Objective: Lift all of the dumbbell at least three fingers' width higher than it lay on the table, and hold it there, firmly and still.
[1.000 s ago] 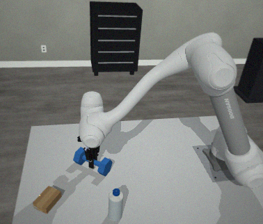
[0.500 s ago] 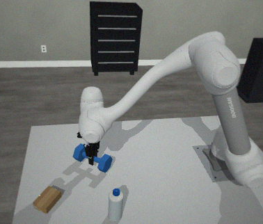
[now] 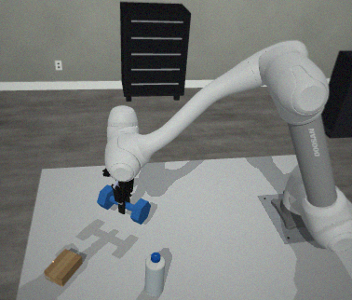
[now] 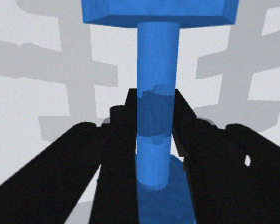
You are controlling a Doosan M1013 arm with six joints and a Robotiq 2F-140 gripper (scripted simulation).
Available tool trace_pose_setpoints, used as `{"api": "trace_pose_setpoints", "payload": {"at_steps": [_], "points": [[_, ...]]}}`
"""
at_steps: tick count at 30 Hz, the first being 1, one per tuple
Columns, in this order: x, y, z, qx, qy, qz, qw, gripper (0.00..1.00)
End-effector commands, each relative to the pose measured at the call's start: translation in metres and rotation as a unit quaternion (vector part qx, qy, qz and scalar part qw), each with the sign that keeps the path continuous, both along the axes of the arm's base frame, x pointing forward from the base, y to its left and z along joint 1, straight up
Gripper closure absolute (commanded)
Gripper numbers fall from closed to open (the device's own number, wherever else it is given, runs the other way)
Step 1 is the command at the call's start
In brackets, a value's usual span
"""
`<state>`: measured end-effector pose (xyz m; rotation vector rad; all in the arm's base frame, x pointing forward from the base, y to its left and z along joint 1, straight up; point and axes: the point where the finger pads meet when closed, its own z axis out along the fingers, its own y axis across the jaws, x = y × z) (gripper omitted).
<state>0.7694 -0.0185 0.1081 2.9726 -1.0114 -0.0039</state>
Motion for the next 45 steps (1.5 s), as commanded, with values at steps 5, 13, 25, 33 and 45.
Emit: {"api": "trace_pose_setpoints", "payload": {"at_steps": [5,13,25,33,45], "points": [[0.000,0.000,0.019,0.000,-0.001,0.000,1.000,0.90],[0.001,0.000,0.040,0.000,-0.001,0.000,1.000,0.90],[0.000,0.000,0.056,0.000,-0.001,0.000,1.000,0.90],[0.000,0.000,0.060,0.000,-0.001,0.000,1.000,0.90],[0.000,0.000,0.060,0.000,-0.001,0.000,1.000,0.90]]}}
